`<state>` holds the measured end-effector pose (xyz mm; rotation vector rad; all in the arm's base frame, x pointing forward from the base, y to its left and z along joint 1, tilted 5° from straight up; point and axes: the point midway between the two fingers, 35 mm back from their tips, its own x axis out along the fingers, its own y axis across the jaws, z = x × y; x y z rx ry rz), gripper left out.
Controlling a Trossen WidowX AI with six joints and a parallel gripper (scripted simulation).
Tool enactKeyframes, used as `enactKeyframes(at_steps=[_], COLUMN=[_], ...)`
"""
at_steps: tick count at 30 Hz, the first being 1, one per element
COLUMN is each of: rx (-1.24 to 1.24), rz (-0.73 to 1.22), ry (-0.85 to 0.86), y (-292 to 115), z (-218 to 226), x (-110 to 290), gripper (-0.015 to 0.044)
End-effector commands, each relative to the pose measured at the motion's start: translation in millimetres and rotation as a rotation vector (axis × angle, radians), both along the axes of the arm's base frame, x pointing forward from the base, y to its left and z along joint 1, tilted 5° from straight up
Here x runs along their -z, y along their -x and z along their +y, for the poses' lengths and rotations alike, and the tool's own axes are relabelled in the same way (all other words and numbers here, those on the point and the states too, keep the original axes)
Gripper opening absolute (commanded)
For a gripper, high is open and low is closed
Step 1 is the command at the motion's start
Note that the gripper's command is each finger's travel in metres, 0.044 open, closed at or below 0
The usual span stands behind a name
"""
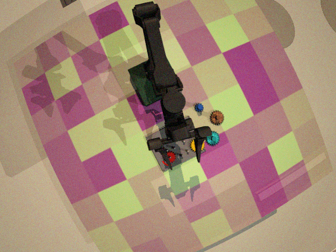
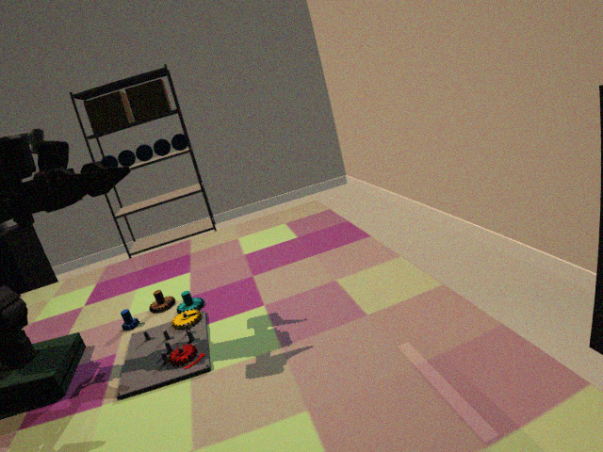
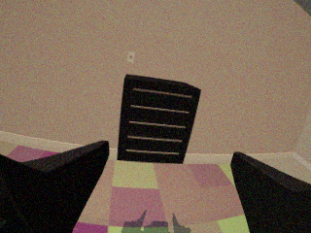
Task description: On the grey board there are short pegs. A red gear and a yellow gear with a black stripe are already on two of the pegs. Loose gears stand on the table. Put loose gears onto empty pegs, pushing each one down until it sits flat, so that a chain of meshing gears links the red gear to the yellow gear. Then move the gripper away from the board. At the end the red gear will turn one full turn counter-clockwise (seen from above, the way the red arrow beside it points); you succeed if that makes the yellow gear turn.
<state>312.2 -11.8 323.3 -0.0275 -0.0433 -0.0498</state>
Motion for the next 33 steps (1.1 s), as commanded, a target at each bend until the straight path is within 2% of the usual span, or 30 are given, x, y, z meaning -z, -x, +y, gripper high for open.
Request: enactKeyframes(at_steps=[1, 6, 11, 17, 22, 24, 33], rx=[-0.005, -0.106, -0.107, 0.088, 0.418, 0.516, 0.529], rz=[0.01, 0.297, 0.67, 1.114, 1.402, 1.45, 1.455], ry=[-0.011, -0.279, -0.544, -0.752, -0.801, -0.794, -0.792], y=[-1.0, -15.7, -5.5, 41.8, 100.1, 115.1, 116.5], z=[1.5, 43.1, 92.3, 138.2, 157.0, 158.6, 153.4], x=[2.2, 60.7, 128.6, 198.1, 237.2, 243.3, 249.3], gripper=[0.0426, 0.044, 0.044, 0.044, 0.044, 0.044, 0.044])
